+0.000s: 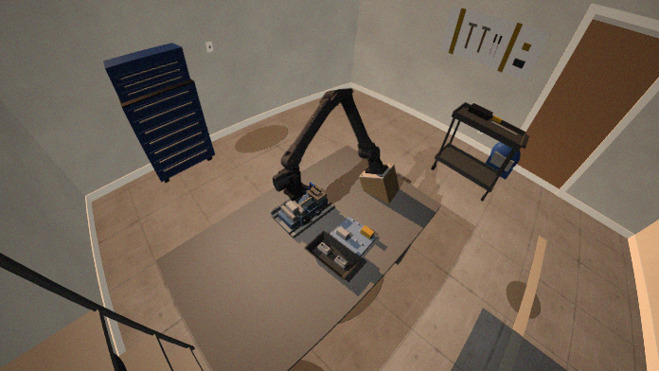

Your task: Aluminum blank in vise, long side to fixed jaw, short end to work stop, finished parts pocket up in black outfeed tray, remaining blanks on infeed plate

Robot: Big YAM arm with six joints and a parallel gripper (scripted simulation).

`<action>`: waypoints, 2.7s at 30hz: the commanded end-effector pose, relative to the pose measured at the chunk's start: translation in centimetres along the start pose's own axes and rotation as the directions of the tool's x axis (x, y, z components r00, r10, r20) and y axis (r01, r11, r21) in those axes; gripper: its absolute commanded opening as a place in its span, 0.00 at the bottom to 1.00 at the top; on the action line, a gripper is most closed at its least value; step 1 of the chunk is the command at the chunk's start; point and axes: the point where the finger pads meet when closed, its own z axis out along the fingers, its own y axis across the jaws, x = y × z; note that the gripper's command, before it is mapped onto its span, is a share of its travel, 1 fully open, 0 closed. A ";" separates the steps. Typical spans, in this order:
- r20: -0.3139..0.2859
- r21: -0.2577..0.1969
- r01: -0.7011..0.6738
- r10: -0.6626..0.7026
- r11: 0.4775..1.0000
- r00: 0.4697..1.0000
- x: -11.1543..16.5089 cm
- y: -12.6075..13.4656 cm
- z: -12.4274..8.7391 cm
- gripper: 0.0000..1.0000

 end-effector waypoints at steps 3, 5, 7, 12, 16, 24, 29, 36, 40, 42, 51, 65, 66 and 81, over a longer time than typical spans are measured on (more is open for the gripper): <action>0.002 -0.026 -0.025 0.025 0.999 1.000 -1.4 0.6 -0.8 0.00; 0.003 -0.029 -0.027 0.027 0.999 1.000 -1.4 0.7 -0.9 0.00; 0.003 -0.030 -0.028 0.028 0.999 1.000 -1.5 0.7 -1.0 0.00; 0.003 -0.032 -0.029 0.029 0.999 1.000 -1.5 0.7 -1.1 0.00; 0.003 -0.033 -0.030 0.030 0.999 1.000 -1.6 0.7 -1.2 0.00; 0.003 -0.034 -0.030 0.030 0.999 1.000 -1.6 0.7 -1.2 0.00; 0.003 -0.034 -0.030 0.030 0.999 1.000 -1.6 0.7 -1.2 0.00; 0.003 -0.034 -0.030 0.031 0.999 1.000 -1.6 0.7 -1.2 0.00; 0.003 -0.036 -0.030 0.030 0.999 1.000 -1.7 0.9 -1.3 0.00; 0.004 -0.039 -0.030 0.030 0.999 1.000 -1.8 1.2 -1.4 0.00; 0.003 -0.035 -0.026 0.026 0.999 1.000 -1.9 1.7 -1.2 0.00; 0.002 -0.026 -0.025 0.026 0.999 1.000 -1.8 1.6 -0.9 0.00; 0.002 -0.025 -0.025 0.025 0.999 1.000 -1.8 1.6 -0.9 0.00; 0.002 -0.018 -0.022 0.022 1.000 1.000 -1.6 1.3 -0.7 0.00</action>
